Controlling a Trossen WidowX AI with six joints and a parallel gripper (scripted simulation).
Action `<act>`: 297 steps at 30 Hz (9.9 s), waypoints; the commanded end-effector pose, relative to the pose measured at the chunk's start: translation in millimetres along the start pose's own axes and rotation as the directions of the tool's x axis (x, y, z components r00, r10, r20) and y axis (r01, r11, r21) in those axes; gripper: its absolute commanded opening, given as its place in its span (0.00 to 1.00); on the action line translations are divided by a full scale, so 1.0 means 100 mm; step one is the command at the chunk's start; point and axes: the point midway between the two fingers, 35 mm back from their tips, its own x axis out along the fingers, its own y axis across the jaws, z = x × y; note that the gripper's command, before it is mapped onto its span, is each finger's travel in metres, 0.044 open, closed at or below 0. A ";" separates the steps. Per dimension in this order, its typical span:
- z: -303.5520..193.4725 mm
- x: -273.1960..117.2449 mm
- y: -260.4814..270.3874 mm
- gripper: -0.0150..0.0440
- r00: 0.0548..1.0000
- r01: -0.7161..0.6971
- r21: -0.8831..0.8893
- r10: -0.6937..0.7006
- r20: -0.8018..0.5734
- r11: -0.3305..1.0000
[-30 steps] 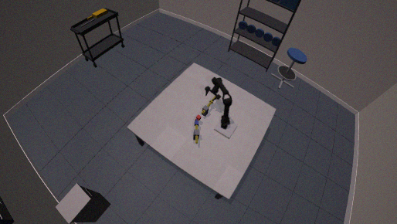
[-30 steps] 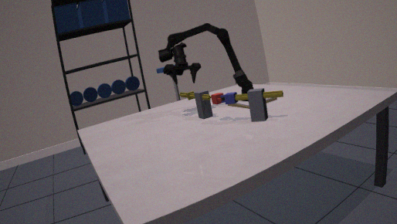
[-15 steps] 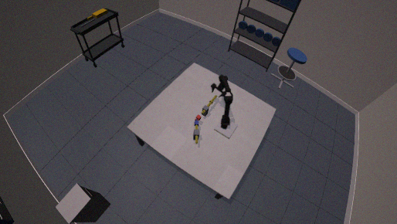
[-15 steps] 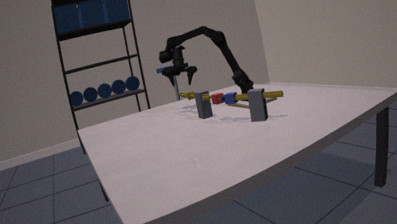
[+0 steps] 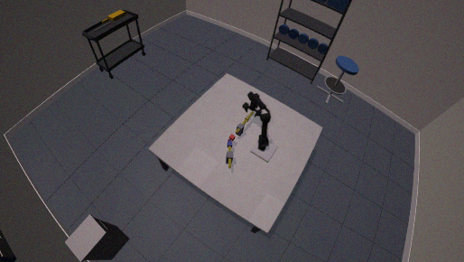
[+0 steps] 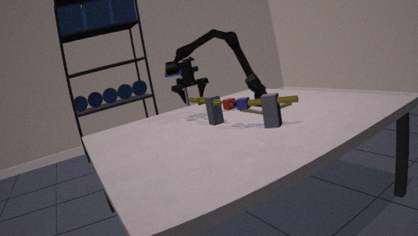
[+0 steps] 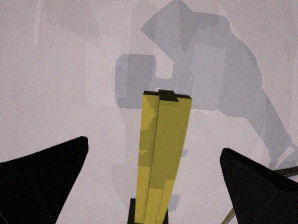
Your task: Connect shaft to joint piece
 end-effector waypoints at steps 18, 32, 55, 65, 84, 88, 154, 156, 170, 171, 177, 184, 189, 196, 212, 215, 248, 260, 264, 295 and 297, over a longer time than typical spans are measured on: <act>0.01 0.27 -0.02 1.00 1.000 0.003 0.009 -0.003 0.018 1.000; 0.01 0.30 -0.02 0.51 1.000 0.003 0.009 -0.003 0.018 1.000; 0.01 0.29 -0.02 0.37 1.000 -0.011 0.008 0.011 0.018 1.000; 0.04 0.29 -0.02 0.37 0.996 -0.086 0.007 0.085 0.019 0.996; 0.12 0.29 -0.02 0.37 0.977 -0.214 0.004 0.214 0.021 0.977; 0.13 0.29 -0.02 0.37 0.970 -0.241 0.003 0.241 0.021 0.971; 0.46 0.29 -0.03 0.37 0.734 -0.679 -0.010 0.679 0.023 0.734; 0.47 0.29 -0.03 0.37 0.723 -0.690 -0.010 0.690 0.023 0.724; 0.47 0.28 -0.04 0.37 0.734 -0.678 -0.007 0.678 0.027 0.735; 0.47 0.28 -0.04 0.37 0.734 -0.678 -0.007 0.678 0.027 0.735; 0.47 0.28 -0.04 0.37 0.734 -0.678 -0.007 0.678 0.027 0.735; 0.47 0.28 -0.04 0.37 0.734 -0.678 -0.007 0.678 0.027 0.735; 0.47 0.28 -0.04 0.37 0.734 -0.678 -0.007 0.678 0.027 0.735; 0.47 0.28 -0.04 0.37 0.734 -0.678 -0.007 0.678 0.027 0.735; 0.47 0.28 -0.04 0.37 0.734 -0.678 -0.007 0.678 0.027 0.735; 0.47 0.28 -0.04 0.37 0.734 -0.678 -0.007 0.678 0.027 0.735; 0.47 0.28 -0.04 0.37 0.734 -0.678 -0.007 0.678 0.027 0.735; 0.47 0.28 -0.04 0.37 0.734 -0.678 -0.007 0.678 0.027 0.735; 0.47 0.28 -0.04 0.37 0.734 -0.678 -0.007 0.678 0.027 0.735; 0.47 0.28 -0.04 0.37 0.735 -0.678 -0.007 0.678 0.027 0.735; 0.47 0.28 -0.04 0.36 0.735 -0.678 -0.007 0.678 0.027 0.735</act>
